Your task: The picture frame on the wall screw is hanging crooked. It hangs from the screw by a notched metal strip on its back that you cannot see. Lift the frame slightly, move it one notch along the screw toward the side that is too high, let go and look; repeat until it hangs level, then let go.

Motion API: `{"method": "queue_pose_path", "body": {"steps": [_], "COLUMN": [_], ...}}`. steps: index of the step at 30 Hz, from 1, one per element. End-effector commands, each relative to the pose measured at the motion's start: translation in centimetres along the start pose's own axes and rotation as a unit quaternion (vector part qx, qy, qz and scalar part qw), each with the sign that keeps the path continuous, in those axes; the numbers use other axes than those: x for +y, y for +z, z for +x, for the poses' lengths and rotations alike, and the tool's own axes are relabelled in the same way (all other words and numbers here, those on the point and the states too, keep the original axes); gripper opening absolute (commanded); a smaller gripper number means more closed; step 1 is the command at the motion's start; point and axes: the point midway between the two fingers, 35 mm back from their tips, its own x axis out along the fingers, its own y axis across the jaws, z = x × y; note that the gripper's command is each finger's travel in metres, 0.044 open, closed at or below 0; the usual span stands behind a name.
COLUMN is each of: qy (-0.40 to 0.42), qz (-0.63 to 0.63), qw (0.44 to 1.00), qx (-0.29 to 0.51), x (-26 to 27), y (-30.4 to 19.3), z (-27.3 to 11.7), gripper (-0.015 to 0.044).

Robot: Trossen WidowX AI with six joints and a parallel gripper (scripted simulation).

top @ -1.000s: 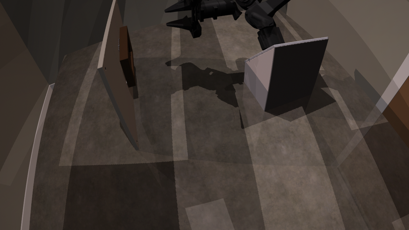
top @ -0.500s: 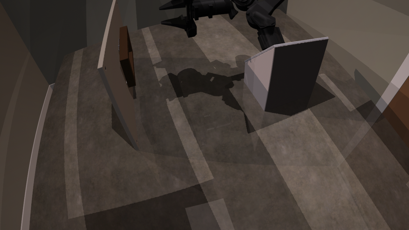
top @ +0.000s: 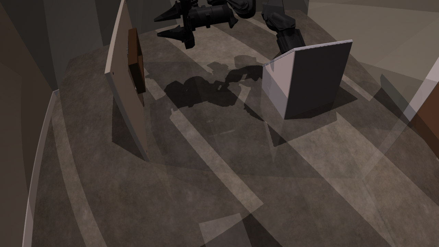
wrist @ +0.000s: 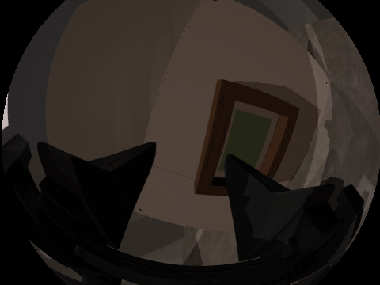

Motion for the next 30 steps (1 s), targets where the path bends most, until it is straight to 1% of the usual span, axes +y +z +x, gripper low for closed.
{"method": "queue_pose_path", "body": {"steps": [1, 7, 21, 30], "qy": [0.003, 0.003, 0.003, 0.003], "qz": [0.002, 0.002, 0.002, 0.002], "qw": [1.0, 1.0, 1.0, 1.0], "qx": [0.0, 0.0, 0.0, 0.0], "x": [-1.1, -3.1, -3.1, -3.2], "y": [-0.5, -1.8, -1.8, -1.7], "z": [1.4, 3.0, 3.1, 4.4], "gripper": [0.026, 0.026, 0.026, 0.026]}}
